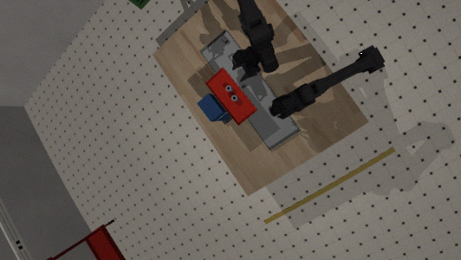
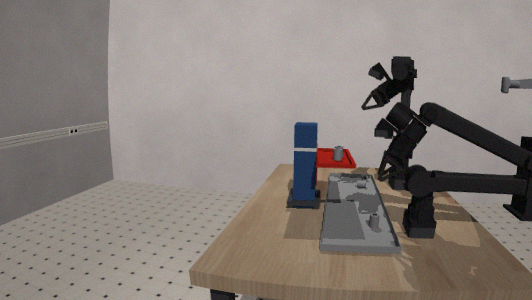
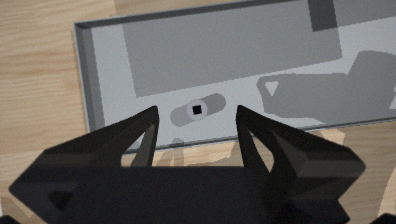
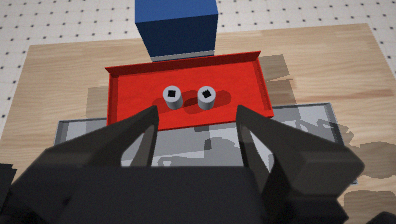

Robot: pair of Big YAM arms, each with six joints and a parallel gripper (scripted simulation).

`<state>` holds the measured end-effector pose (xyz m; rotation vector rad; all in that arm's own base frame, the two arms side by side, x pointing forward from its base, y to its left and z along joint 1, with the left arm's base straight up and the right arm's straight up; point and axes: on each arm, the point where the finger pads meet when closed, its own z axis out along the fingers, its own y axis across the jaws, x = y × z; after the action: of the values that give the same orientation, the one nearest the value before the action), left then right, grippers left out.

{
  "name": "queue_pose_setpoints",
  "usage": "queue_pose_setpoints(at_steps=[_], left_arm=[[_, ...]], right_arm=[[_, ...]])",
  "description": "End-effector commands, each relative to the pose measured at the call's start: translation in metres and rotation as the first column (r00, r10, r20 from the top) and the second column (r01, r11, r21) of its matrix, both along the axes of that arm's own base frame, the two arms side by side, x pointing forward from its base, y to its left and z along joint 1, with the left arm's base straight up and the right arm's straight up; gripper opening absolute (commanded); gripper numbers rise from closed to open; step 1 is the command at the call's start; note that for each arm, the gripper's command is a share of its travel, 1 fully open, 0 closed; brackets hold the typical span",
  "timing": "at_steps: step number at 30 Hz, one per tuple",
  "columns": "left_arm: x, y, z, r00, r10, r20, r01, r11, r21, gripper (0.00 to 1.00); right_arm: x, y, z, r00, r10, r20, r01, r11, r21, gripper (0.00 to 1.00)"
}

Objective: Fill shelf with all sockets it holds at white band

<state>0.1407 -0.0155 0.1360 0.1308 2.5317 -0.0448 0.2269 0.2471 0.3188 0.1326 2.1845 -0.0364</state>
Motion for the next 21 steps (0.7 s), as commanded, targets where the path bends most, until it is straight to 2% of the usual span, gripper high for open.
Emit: queue_pose_setpoints(at_steps=[1, 8, 14, 21], left_arm=[[0.006, -0.002, -0.001, 1.000, 0.001, 0.031, -0.001, 1.000, -0.006, 0.65], [0.007, -0.001, -0.009, 1.000, 0.009, 0.023, -0.009, 1.000, -0.005, 0.65], [0.007, 0.000, -0.015, 1.000, 0.003, 0.015, -0.003, 1.000, 0.001, 0.65], [0.008, 0.000, -0.025, 1.000, 0.002, 0.004, -0.002, 1.000, 0.002, 0.65]], right_arm=[[-0.022, 0.008, 0.023, 0.985, 0.111, 0.135, -0.110, 0.994, -0.015, 0.65], [-0.031, 0.007, 0.034, 0.963, 0.136, 0.233, -0.132, 0.991, -0.030, 0.65], [-0.030, 0.011, 0.045, 0.962, 0.125, 0.242, -0.129, 0.992, 0.000, 0.65], [-0.030, -0.042, 0.013, 0.979, 0.123, 0.164, -0.114, 0.991, -0.063, 0.65]])
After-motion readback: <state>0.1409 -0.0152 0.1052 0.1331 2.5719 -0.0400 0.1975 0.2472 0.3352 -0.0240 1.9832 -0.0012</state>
